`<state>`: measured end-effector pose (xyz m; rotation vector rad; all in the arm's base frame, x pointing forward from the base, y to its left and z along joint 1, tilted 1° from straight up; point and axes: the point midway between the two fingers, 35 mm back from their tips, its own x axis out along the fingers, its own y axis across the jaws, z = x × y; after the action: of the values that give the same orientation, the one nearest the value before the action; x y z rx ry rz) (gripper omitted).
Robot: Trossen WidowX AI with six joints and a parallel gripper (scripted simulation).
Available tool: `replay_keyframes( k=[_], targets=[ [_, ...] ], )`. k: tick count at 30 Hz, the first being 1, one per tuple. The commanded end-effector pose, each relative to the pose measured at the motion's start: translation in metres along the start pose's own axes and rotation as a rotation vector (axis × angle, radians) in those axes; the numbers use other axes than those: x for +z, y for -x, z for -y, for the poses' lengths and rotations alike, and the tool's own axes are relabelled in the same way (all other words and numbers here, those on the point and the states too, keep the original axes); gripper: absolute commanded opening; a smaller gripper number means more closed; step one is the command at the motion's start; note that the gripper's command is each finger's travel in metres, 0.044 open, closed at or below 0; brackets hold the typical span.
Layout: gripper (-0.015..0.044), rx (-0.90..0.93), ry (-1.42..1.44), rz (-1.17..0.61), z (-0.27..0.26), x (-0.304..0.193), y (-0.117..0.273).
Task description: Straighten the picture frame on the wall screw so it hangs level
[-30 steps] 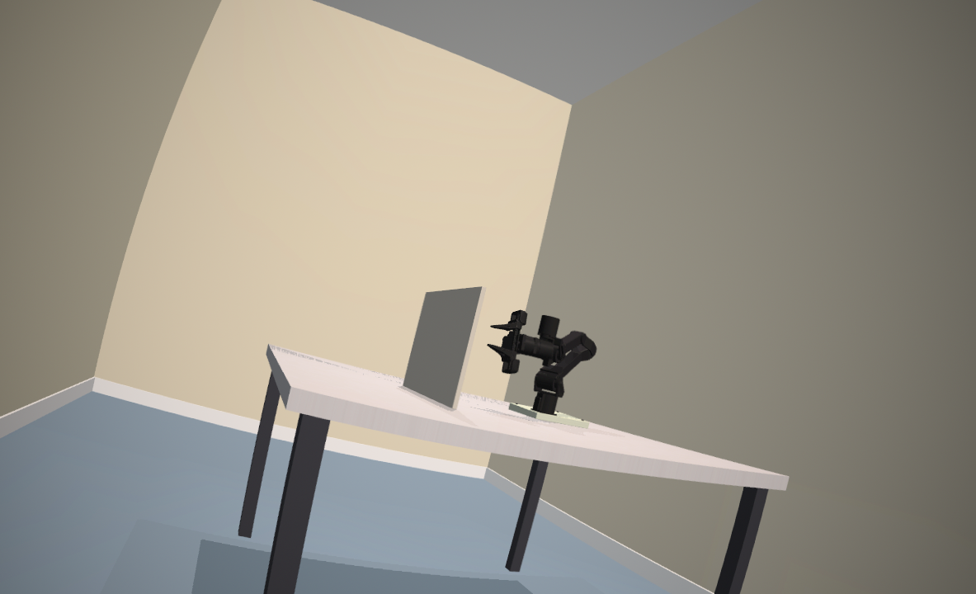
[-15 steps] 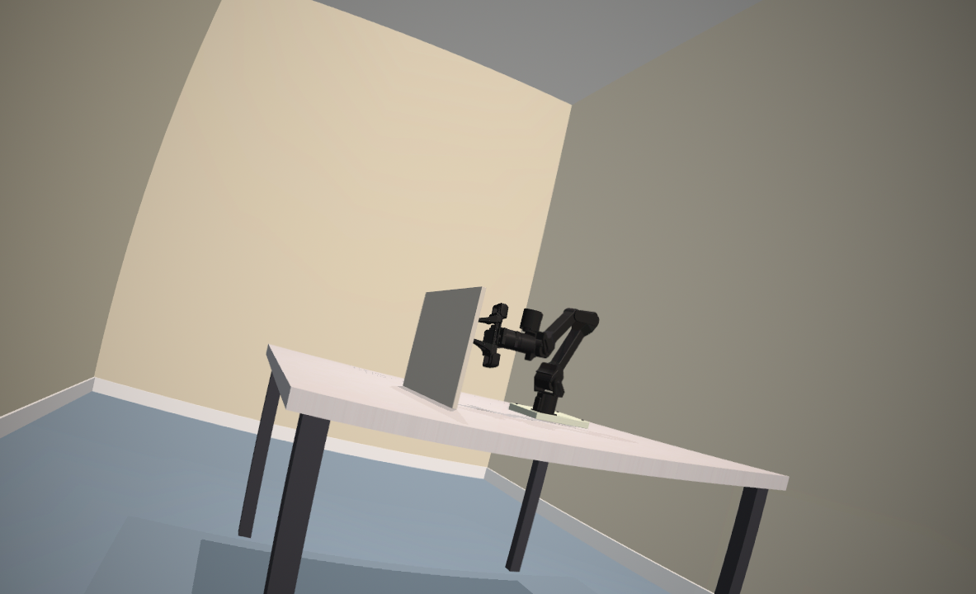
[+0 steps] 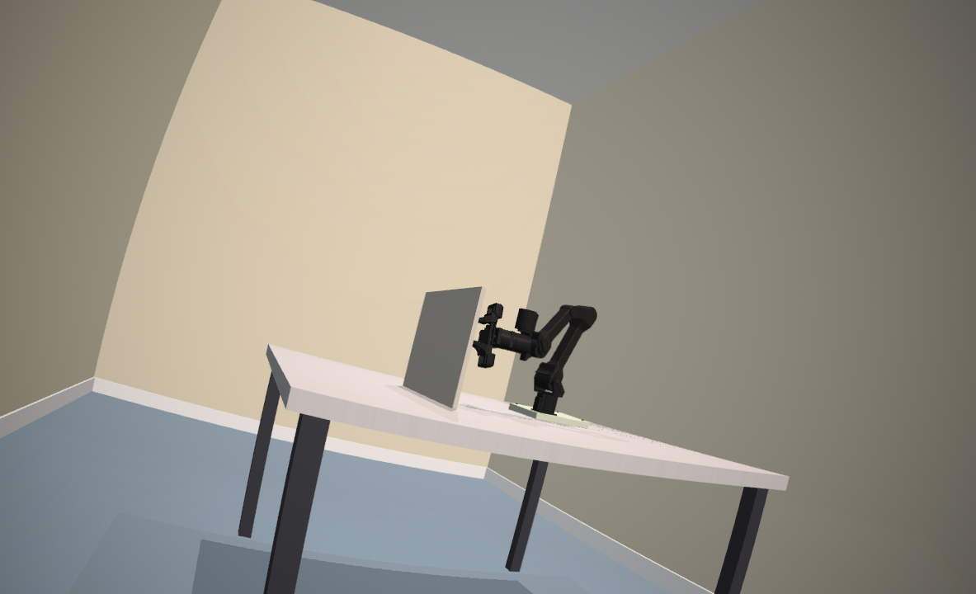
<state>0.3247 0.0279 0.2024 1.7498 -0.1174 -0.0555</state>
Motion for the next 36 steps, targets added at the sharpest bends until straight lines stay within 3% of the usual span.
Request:
replay_keyframes(
  k=[1, 36],
  targets=[
    [0.0260, 0.002, -0.005, -0.005, -0.001, -0.001, -0.001],
    [0.0260, 0.006, -0.004, -0.005, -0.001, -0.001, -0.040]
  ],
)
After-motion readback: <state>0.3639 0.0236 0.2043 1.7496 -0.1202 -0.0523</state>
